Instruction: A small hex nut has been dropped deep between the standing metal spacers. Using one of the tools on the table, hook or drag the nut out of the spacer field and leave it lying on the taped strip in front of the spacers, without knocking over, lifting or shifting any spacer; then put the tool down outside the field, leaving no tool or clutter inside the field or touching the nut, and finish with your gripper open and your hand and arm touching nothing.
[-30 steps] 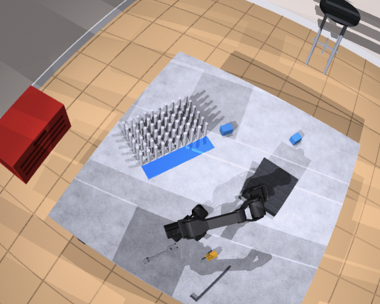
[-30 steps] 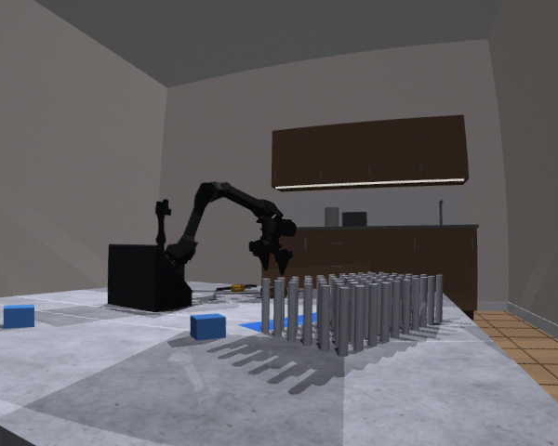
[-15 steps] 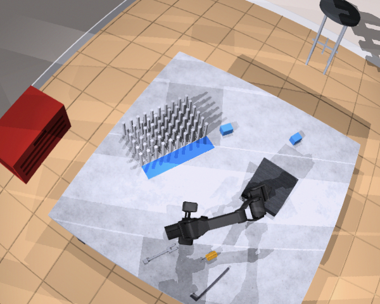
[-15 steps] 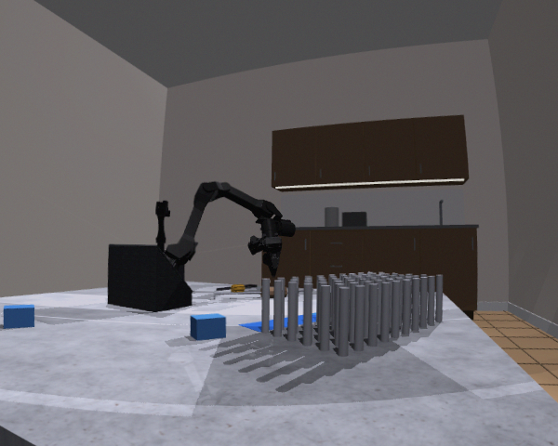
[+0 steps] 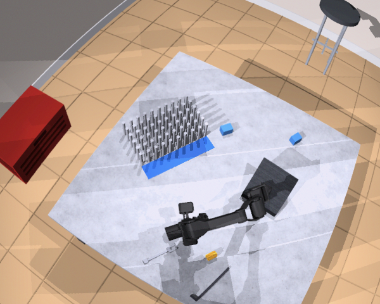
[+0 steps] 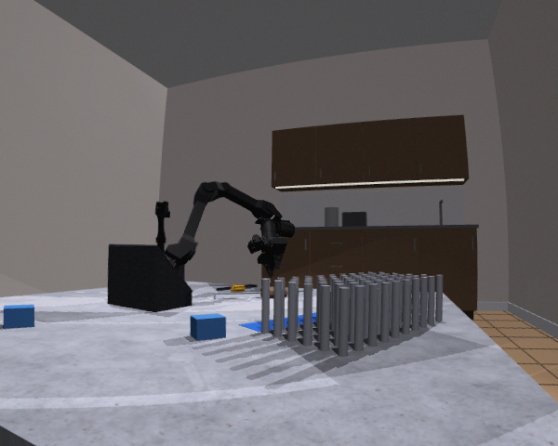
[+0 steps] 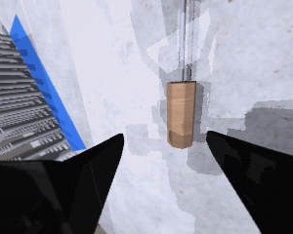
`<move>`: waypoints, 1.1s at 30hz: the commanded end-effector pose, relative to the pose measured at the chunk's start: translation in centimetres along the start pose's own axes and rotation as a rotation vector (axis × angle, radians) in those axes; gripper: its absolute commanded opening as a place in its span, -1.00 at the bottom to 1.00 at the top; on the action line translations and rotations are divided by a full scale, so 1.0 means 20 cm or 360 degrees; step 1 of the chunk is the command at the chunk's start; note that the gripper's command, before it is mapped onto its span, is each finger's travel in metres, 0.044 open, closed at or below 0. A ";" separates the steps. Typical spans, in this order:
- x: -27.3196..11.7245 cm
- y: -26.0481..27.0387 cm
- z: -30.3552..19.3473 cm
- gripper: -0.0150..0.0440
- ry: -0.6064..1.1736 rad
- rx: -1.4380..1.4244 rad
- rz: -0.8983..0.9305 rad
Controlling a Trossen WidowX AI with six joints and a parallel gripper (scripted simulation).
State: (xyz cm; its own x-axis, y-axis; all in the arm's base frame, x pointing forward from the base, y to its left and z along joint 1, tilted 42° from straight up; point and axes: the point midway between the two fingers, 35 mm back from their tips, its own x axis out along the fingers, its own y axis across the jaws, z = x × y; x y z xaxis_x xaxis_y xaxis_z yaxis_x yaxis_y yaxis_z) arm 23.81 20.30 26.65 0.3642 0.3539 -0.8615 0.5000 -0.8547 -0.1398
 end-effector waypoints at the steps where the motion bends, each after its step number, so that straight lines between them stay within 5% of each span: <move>1: 0.00 0.00 0.00 0.47 0.0002 -0.0017 0.0004; 33: 0.15 -0.06 -0.01 0.46 0.0001 -0.0016 0.0002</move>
State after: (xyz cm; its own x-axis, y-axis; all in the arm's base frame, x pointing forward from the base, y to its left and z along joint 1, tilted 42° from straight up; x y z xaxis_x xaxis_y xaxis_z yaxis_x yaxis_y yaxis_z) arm 24.34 21.99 25.30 0.3731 0.3609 -0.8547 0.5088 -0.8499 -0.1368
